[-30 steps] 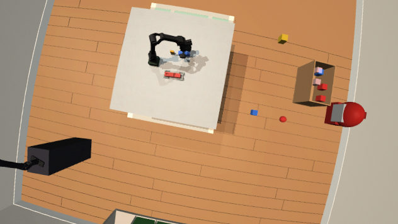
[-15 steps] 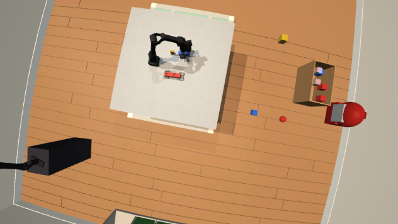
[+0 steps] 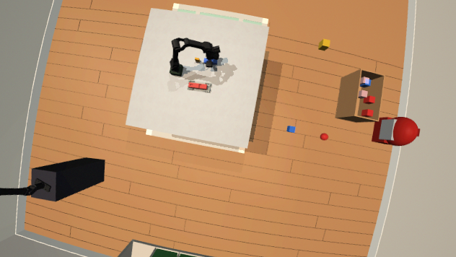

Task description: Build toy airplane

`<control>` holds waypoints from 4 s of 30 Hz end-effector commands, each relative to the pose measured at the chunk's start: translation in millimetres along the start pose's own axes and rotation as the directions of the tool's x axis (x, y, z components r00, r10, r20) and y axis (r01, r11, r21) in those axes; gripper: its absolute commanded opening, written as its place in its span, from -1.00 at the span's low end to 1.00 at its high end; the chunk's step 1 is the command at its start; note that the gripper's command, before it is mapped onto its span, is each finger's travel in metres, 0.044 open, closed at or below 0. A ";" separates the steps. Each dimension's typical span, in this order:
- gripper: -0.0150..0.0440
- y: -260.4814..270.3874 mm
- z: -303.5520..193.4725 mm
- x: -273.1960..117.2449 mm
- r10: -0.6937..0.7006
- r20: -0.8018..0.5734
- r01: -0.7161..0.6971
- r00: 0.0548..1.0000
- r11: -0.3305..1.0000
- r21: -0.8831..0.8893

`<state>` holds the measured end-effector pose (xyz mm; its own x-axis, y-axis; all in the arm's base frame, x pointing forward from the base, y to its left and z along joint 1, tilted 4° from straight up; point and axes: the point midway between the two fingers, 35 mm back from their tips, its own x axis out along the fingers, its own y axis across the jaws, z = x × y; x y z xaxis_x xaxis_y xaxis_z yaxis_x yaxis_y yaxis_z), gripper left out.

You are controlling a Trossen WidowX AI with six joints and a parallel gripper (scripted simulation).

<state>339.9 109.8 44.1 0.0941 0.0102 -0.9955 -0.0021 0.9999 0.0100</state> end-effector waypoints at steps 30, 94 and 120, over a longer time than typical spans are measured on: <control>-0.49 1.0 2.8 -106.2 0.003 0.012 -0.003 1.000 1.000 0.003; -0.49 -167.1 -20.1 -94.9 -0.009 0.003 0.008 1.000 0.648 -0.762; -0.49 -239.4 -62.9 -81.9 -0.019 0.003 0.007 1.000 0.224 -0.975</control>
<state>276.9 -124.5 117.7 0.0891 -0.0084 -0.9960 -0.9566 0.2777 -0.0879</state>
